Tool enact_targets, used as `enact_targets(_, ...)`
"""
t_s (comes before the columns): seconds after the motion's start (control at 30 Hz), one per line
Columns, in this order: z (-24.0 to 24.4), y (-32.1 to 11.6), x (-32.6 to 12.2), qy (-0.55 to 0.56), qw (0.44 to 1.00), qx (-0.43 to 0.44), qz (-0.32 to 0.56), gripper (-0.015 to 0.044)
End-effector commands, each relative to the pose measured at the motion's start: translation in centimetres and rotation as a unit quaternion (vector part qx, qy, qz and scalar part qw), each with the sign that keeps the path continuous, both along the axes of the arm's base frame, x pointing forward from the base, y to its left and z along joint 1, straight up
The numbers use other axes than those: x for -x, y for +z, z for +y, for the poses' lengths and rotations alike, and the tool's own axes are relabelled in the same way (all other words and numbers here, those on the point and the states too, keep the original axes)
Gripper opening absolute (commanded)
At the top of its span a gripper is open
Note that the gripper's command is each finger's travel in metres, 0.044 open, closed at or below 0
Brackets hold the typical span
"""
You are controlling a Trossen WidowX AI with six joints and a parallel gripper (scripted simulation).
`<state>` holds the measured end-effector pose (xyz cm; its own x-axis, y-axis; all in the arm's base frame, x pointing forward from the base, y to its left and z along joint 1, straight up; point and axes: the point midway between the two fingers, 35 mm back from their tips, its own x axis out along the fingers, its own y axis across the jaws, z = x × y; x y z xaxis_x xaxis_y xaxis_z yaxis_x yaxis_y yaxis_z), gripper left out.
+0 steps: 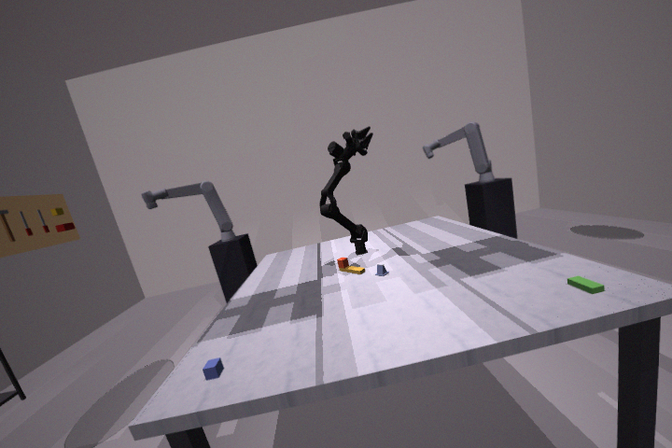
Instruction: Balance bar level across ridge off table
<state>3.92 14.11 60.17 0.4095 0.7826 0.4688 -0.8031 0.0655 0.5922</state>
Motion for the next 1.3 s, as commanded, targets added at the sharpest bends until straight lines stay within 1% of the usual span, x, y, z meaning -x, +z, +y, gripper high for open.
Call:
enact_targets(0.0, 1.0, -0.3, 0.5, -0.026, 0.999, 0.021, -0.038, 0.0315)
enact_targets(0.6, 4.4, -2.1, -0.2, -0.141, 0.972, 0.112, -0.149, 0.0315)
enact_targets(1.0, 7.3, -4.1, -1.7, -0.205, 0.934, 0.197, -0.217, 0.0315)
enact_targets(1.17, 7.8, -4.9, -1.8, -0.193, 0.933, 0.203, -0.228, 0.0315)
enact_targets(1.27, 8.5, -5.6, -2.3, -0.205, 0.921, 0.226, -0.241, 0.0315)
